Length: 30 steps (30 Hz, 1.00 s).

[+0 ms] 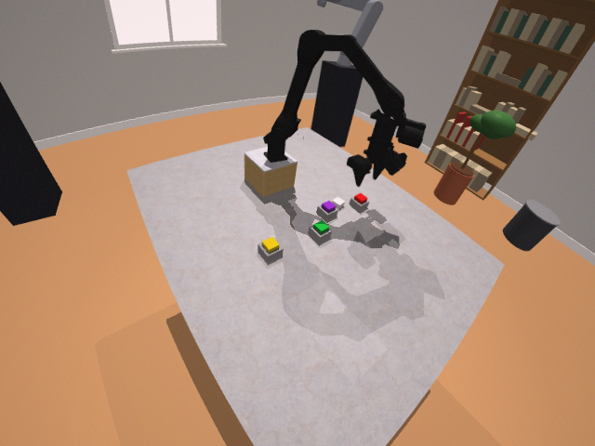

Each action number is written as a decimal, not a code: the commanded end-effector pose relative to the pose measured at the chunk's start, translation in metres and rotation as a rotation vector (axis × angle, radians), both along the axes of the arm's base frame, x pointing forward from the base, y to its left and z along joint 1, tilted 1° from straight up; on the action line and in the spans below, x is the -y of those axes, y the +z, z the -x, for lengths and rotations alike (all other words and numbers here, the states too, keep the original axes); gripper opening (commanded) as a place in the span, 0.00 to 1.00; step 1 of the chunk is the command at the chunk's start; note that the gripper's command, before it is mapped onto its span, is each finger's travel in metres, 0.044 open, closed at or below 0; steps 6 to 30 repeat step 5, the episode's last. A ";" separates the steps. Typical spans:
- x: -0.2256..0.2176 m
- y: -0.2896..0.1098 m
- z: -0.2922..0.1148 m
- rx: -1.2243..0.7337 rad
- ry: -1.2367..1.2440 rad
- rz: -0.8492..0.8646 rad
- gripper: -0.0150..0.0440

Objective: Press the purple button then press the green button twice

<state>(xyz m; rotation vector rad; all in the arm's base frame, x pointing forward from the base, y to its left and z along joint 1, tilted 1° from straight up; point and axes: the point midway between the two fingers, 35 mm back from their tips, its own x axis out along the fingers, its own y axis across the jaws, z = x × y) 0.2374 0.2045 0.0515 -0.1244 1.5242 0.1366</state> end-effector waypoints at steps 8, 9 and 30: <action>-0.035 0.012 0.032 -0.015 -0.004 -0.001 0.93; -0.035 0.012 0.032 -0.015 -0.004 -0.001 0.93; -0.035 0.012 0.032 -0.015 -0.004 -0.001 0.93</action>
